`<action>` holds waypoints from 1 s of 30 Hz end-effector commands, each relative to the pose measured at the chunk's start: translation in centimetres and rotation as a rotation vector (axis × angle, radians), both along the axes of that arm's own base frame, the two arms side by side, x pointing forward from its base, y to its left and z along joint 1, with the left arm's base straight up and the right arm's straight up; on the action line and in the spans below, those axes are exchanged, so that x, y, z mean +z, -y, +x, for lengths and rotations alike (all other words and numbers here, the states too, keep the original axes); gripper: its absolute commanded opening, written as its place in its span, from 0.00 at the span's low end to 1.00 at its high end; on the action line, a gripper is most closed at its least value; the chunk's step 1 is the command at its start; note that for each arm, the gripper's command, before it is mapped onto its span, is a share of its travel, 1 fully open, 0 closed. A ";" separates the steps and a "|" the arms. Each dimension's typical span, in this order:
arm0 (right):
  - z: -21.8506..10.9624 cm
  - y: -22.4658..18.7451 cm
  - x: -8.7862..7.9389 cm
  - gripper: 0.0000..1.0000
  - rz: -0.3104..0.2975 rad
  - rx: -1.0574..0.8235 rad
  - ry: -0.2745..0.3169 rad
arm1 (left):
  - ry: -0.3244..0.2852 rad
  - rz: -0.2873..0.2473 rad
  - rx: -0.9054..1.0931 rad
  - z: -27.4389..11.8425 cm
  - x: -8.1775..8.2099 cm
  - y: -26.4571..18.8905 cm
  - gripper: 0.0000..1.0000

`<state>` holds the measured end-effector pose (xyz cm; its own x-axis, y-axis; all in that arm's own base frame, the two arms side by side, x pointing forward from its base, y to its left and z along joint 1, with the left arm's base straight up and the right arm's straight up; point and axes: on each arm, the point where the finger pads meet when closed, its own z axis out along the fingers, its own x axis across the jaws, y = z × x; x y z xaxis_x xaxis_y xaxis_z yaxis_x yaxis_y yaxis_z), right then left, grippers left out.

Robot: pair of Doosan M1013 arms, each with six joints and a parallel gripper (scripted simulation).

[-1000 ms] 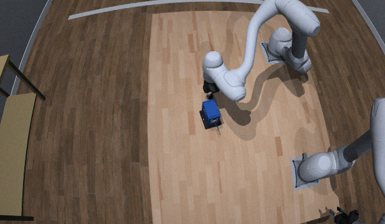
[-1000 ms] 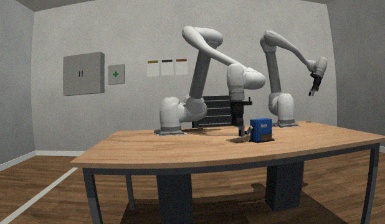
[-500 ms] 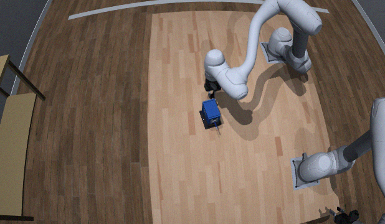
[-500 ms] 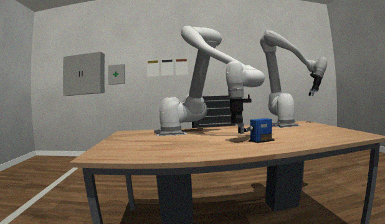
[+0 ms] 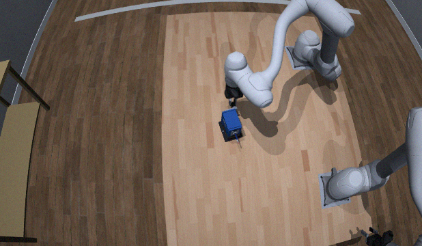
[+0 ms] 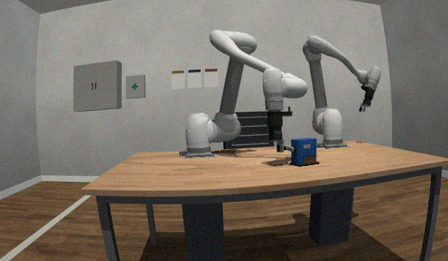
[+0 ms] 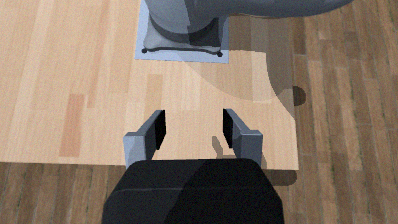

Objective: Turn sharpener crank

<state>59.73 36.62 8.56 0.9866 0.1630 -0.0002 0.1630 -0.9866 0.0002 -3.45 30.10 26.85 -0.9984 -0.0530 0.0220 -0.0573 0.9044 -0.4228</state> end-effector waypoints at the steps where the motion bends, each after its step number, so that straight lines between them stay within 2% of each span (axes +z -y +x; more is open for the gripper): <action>1: 0.1 0.0 0.4 0.00 0.001 0.000 0.001 | 0.000 0.001 0.000 0.0 0.0 0.0 1.00; 14: 0.4 -0.1 1.5 0.00 0.001 0.000 0.001 | 0.000 0.001 0.000 0.0 0.0 0.0 1.00; 30: 0.4 -0.1 1.6 0.00 0.001 0.000 0.001 | 0.000 0.001 0.000 0.0 0.0 0.0 1.00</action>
<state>60.11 36.68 10.08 0.9867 0.1628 -0.0002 0.1628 -0.9867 0.0002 -3.45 30.10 26.85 -0.9984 -0.0530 0.0220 -0.0573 0.9044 -0.4228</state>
